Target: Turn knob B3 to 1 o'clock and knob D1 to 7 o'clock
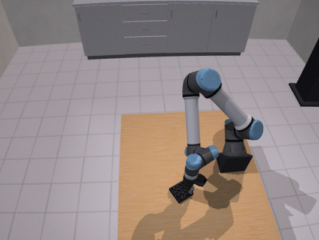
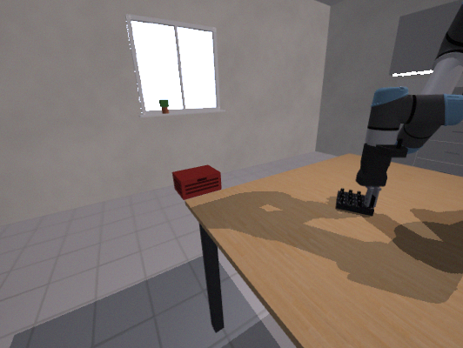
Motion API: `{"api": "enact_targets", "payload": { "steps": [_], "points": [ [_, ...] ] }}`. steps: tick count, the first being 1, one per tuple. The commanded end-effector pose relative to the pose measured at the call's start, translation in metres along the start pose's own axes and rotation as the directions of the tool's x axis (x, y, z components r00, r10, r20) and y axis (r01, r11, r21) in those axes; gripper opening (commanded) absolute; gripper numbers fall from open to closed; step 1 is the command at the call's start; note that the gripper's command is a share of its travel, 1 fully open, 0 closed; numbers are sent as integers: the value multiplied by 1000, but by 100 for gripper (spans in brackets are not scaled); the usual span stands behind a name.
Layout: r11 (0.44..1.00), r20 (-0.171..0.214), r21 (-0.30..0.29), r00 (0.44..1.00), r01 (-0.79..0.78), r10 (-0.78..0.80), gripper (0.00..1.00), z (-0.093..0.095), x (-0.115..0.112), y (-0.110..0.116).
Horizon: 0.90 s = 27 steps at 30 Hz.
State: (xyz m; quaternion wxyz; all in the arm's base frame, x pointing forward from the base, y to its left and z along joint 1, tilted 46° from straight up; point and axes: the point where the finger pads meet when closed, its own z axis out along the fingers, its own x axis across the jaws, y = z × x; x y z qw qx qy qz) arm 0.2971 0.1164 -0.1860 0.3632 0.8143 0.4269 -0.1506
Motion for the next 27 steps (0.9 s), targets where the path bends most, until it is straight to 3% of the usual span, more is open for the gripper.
{"api": "enact_targets", "payload": {
  "steps": [1,17,27],
  "points": [
    [997,-4,0,997,74,-74,30,0,0,0],
    [925,-4,-1,925,379,-379,30,0,0,0],
    [814,-4,-2,814,581,-581,30,0,0,0]
  ]
}}
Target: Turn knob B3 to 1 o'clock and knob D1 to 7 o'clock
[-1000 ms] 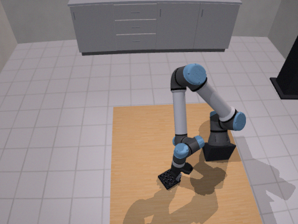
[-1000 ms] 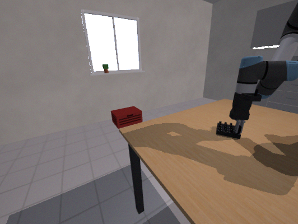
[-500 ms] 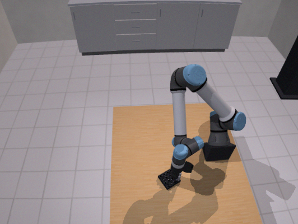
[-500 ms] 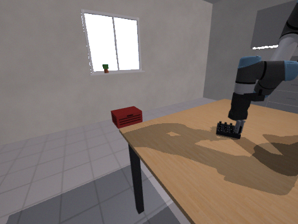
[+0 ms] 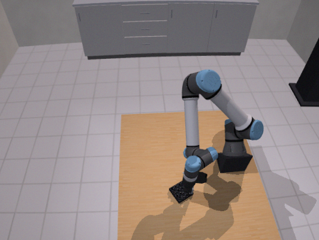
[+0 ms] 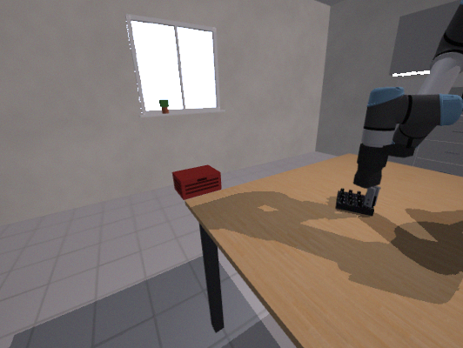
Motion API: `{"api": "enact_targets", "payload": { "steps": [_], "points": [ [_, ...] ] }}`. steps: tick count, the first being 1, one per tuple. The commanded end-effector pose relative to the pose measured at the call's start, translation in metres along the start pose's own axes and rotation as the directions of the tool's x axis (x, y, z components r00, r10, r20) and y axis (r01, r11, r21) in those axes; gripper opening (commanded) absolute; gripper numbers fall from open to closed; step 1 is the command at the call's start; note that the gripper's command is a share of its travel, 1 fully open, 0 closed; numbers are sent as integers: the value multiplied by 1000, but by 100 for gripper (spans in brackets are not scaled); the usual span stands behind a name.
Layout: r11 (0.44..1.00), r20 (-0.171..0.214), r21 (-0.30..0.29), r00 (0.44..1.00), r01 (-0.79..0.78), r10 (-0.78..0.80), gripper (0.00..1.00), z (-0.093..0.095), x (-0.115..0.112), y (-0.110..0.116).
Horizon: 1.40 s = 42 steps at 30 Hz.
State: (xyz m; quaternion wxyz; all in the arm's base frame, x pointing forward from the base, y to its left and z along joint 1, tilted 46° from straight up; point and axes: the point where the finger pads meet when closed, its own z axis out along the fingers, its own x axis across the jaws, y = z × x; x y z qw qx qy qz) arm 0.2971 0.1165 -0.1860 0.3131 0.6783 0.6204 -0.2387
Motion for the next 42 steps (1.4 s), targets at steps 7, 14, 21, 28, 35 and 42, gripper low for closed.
{"api": "enact_targets", "payload": {
  "steps": [7,14,21,28,35,42],
  "points": [
    [977,-5,-3,977,211,-211,30,0,0,0],
    [938,-4,-3,938,346,-346,30,0,0,0],
    [889,-4,-4,889,457,-457,30,0,0,0],
    [854,-4,-4,854,520,-520,30,0,0,0],
    [811,-3,-4,811,585,-585,30,0,0,0],
    [787,-3,-4,787,616,-617,30,0,0,0]
  ]
}}
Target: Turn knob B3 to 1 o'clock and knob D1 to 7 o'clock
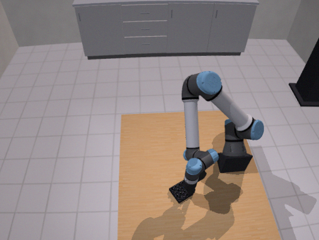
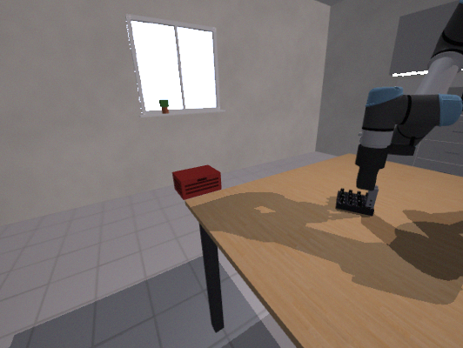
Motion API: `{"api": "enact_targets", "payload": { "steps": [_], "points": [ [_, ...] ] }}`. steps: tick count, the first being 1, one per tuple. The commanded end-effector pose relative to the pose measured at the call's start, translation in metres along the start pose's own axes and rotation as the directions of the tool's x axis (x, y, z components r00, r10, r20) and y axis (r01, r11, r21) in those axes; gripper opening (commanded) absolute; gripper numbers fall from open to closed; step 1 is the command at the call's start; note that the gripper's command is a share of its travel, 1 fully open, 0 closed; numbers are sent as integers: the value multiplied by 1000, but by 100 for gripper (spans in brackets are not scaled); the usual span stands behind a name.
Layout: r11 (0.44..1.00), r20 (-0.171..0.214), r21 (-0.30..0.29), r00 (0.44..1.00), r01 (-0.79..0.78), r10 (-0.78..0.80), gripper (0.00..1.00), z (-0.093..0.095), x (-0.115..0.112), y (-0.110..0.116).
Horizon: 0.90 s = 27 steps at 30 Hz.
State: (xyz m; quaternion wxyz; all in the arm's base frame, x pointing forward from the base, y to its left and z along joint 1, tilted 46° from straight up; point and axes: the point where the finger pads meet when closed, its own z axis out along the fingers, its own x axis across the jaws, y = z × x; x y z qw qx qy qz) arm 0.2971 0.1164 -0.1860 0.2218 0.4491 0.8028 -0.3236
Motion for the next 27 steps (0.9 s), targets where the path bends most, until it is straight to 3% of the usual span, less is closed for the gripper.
{"api": "enact_targets", "payload": {
  "steps": [1,27],
  "points": [
    [1000,-1,-2,1000,31,-31,30,0,0,0],
    [997,-1,-2,997,76,-76,30,0,0,0]
  ]
}}
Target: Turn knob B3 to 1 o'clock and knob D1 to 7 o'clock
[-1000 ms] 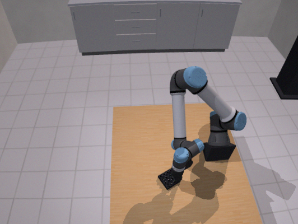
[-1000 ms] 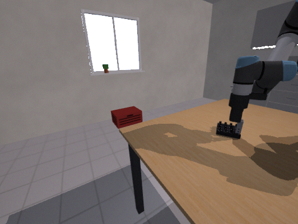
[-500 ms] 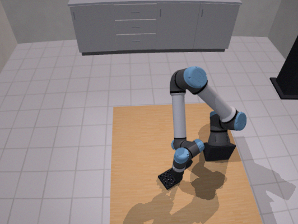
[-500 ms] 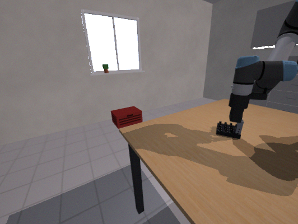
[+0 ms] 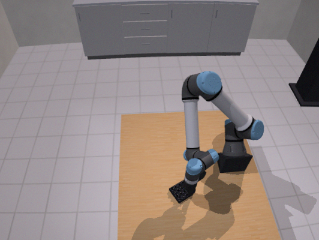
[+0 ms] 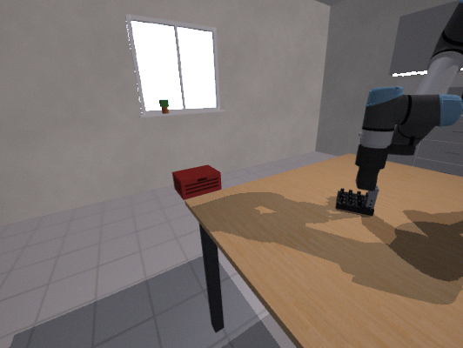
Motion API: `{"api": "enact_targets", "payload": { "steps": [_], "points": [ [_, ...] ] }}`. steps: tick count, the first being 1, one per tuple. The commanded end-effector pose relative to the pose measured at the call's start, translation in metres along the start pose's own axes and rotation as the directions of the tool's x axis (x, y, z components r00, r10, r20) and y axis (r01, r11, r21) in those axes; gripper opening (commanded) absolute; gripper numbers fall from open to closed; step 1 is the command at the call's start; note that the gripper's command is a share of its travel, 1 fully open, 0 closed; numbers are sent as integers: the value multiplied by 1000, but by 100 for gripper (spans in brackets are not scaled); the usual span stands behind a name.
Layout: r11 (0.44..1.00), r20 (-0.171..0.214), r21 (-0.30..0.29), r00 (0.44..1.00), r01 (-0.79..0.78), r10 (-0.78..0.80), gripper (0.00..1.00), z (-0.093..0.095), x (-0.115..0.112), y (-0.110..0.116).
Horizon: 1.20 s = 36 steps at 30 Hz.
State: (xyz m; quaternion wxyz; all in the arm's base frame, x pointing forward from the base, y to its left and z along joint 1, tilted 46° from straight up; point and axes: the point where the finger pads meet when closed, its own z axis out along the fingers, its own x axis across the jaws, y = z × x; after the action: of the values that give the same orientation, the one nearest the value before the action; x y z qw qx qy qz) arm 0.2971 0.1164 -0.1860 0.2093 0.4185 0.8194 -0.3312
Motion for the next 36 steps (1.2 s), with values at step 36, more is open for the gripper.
{"api": "enact_targets", "payload": {
  "steps": [36],
  "points": [
    [1000,0,-1,1000,0,0,46,-11,0,0]
  ]
}}
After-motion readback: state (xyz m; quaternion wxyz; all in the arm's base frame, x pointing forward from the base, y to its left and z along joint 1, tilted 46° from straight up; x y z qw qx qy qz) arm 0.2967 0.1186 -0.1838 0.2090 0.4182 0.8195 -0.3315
